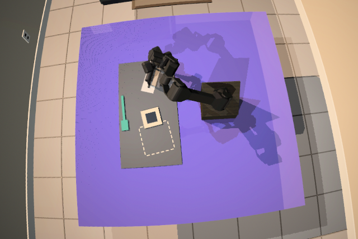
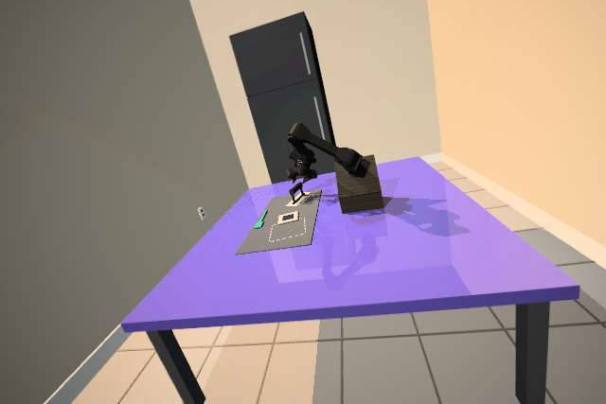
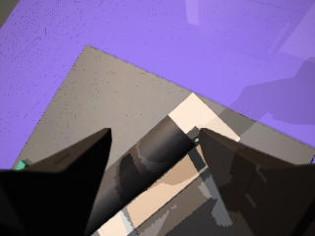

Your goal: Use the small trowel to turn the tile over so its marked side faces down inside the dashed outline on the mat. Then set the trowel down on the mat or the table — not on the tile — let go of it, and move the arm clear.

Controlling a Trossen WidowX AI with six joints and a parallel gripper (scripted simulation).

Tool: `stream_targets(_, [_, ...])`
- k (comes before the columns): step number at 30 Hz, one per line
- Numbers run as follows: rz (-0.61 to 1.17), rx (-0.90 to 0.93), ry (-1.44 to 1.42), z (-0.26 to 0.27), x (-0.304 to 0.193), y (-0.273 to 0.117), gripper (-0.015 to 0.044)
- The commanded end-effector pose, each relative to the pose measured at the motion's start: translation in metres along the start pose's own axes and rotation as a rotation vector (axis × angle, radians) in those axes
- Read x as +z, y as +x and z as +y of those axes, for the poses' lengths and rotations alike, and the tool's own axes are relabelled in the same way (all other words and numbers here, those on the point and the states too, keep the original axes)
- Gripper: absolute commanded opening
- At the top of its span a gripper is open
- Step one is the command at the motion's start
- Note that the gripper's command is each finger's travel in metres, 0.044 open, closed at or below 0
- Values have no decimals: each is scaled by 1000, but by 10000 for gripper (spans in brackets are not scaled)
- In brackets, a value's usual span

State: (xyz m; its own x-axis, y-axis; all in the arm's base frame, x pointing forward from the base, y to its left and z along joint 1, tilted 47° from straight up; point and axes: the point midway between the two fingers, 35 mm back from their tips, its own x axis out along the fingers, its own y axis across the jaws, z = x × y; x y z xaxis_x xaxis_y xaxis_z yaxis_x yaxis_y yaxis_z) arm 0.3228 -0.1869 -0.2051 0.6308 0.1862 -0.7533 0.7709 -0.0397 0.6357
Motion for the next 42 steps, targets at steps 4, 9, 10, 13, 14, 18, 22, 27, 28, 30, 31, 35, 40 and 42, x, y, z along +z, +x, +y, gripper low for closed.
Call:
stream_targets(4, [-17, 58, 227, 3, -13, -6, 300])
stream_targets(9, [-11, 107, 384, 7, -23, -9, 300])
stream_targets(10, [-8, 117, 416, 8, -26, -10, 300])
stream_targets(13, [3, 146, 512, 11, -33, -13, 300])
stream_targets(14, [7, 156, 544, 11, -35, -14, 300])
stream_targets(18, [30, 194, 672, 15, -45, -19, 300])
stream_targets(22, [60, 229, 799, 19, -55, -25, 300])
stream_targets(27, [73, 241, 844, 21, -59, -27, 300])
stream_targets(28, [73, 241, 844, 21, -59, -27, 300])
stream_targets(30, [73, 241, 844, 21, -59, -27, 300])
stream_targets(31, [73, 241, 844, 21, -59, -26, 300])
stream_targets(35, [73, 239, 842, 23, -58, -20, 300])
stream_targets(40, [73, 237, 840, 25, -58, -13, 300])
stream_targets(42, [74, 237, 840, 26, -57, -9, 300])
